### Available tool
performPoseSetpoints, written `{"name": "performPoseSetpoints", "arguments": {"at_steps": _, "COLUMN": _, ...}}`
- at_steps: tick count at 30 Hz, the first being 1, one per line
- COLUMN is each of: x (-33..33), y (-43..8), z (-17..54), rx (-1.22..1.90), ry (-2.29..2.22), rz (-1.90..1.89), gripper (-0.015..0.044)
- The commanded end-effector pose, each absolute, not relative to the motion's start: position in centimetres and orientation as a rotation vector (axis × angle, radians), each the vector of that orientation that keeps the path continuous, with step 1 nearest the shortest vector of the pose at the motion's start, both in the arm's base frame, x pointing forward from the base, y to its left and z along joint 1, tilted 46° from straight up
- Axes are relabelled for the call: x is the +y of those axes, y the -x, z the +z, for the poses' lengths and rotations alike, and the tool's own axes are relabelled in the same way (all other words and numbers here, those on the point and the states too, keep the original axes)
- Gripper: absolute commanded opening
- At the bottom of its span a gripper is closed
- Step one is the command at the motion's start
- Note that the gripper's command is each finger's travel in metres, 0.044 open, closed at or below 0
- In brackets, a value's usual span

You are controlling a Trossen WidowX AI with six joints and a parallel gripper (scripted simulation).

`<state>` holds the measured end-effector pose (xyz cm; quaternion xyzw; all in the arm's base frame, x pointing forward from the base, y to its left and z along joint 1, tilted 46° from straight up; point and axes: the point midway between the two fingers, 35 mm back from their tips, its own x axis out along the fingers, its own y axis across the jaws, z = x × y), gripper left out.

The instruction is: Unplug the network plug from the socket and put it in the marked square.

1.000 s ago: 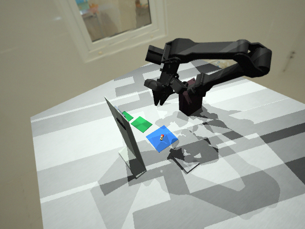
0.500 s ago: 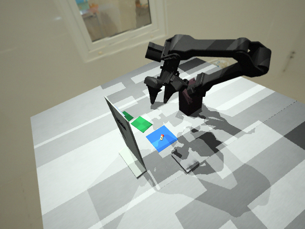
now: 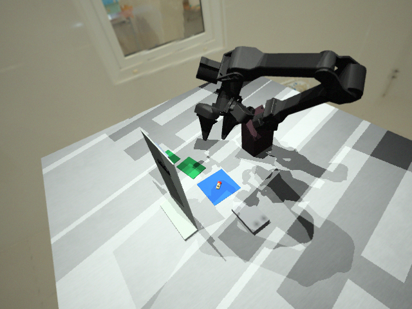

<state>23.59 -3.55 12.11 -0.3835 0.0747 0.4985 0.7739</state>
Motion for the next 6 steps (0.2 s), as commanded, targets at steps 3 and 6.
{"name": "performPoseSetpoints", "arguments": {"at_steps": 3, "x": -3.53, "y": -23.60, "z": 12.13, "rx": 0.158, "ry": 0.829, "rz": 1.080, "gripper": 0.0440}}
{"name": "performPoseSetpoints", "arguments": {"at_steps": 6, "x": -3.53, "y": -23.60, "z": 12.13, "rx": 0.158, "ry": 0.829, "rz": 1.080, "gripper": 0.0440}}
